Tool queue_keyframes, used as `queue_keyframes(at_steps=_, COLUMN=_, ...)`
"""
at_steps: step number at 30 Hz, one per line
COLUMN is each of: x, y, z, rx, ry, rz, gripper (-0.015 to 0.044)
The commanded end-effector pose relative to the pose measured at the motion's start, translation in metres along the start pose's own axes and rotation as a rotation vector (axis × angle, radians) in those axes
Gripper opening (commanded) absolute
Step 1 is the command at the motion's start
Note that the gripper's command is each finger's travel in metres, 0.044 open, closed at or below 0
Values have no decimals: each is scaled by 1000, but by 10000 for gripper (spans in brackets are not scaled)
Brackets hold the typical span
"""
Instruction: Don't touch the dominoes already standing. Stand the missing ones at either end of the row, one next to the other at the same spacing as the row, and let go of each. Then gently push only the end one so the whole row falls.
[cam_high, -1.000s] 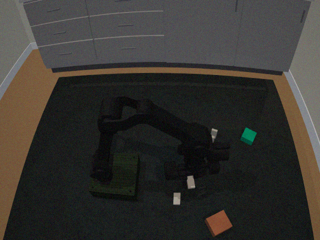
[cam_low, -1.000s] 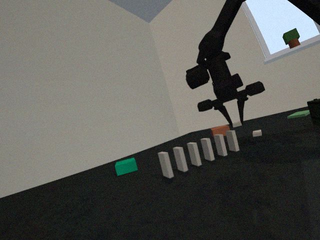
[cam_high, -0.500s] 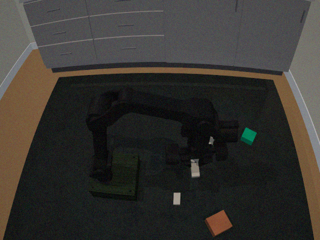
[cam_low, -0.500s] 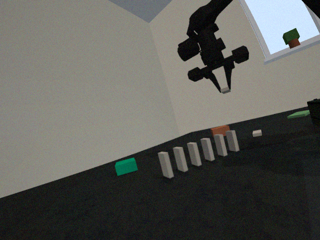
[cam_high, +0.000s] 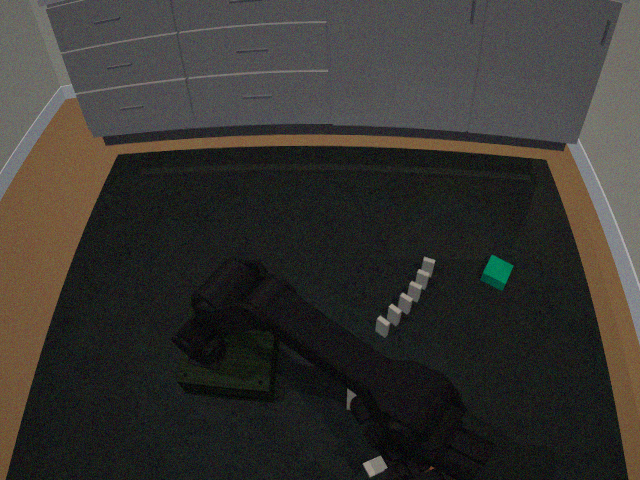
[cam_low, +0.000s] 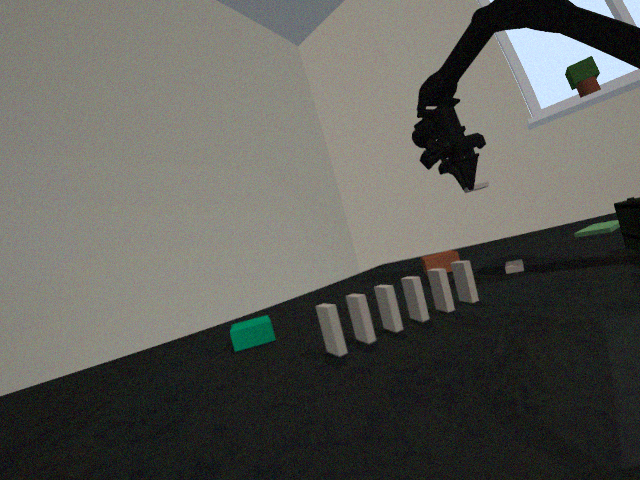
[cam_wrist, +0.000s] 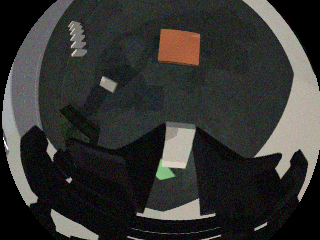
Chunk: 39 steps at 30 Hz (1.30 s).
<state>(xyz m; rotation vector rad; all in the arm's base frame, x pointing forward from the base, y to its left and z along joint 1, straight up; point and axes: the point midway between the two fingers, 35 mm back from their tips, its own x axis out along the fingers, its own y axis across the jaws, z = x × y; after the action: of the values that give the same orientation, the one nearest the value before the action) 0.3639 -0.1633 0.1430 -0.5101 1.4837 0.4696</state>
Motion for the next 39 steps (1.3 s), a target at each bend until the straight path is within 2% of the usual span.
queue_keyframes(at_steps=1, x=1, y=-17, z=-18, rx=134, ry=6, rz=2, gripper=107)
queue_keyframes(at_steps=7, x=5, y=-21, z=-16, rx=151, ry=-29, rz=0, gripper=107)
queue_keyframes(at_steps=23, x=41, y=-54, z=-1, rx=291, ry=-396, rz=-31, gripper=107)
queue_keyframes(at_steps=39, x=55, y=-74, z=-1, rx=357, ry=-746, rz=-64, gripper=107)
